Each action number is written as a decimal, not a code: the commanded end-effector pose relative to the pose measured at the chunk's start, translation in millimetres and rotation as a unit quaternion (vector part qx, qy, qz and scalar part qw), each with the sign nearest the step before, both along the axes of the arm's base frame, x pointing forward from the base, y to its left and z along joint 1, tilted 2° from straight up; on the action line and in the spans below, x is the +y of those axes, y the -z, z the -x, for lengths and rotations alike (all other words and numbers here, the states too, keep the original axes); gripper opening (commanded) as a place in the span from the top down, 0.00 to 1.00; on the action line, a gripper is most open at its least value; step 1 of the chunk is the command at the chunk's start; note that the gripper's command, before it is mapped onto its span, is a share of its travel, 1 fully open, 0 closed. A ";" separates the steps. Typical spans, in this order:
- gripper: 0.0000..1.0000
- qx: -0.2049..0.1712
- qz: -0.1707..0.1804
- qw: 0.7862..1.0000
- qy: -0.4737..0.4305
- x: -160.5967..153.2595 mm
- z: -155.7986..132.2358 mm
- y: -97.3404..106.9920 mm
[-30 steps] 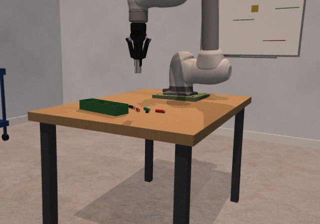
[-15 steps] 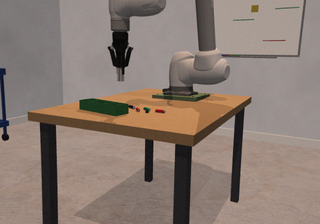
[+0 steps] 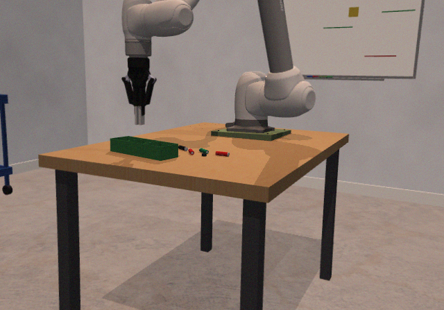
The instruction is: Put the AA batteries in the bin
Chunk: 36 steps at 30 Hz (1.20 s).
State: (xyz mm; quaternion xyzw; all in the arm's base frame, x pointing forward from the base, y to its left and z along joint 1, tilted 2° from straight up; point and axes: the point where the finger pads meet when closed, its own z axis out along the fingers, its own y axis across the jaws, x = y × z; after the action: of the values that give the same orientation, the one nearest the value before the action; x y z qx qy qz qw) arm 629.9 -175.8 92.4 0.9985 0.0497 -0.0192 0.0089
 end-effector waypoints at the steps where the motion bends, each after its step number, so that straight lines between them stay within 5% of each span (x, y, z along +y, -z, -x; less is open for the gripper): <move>1: 0.95 0.000 0.002 1.000 -0.003 -27.8 -10.3 12.2; 36: 0.95 0.000 0.002 1.000 -0.003 -44.9 -16.3 20.5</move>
State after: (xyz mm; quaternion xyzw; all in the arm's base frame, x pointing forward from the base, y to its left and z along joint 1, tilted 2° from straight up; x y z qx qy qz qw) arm 645.4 -216.7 72.5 0.9985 0.0498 -0.0191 0.0088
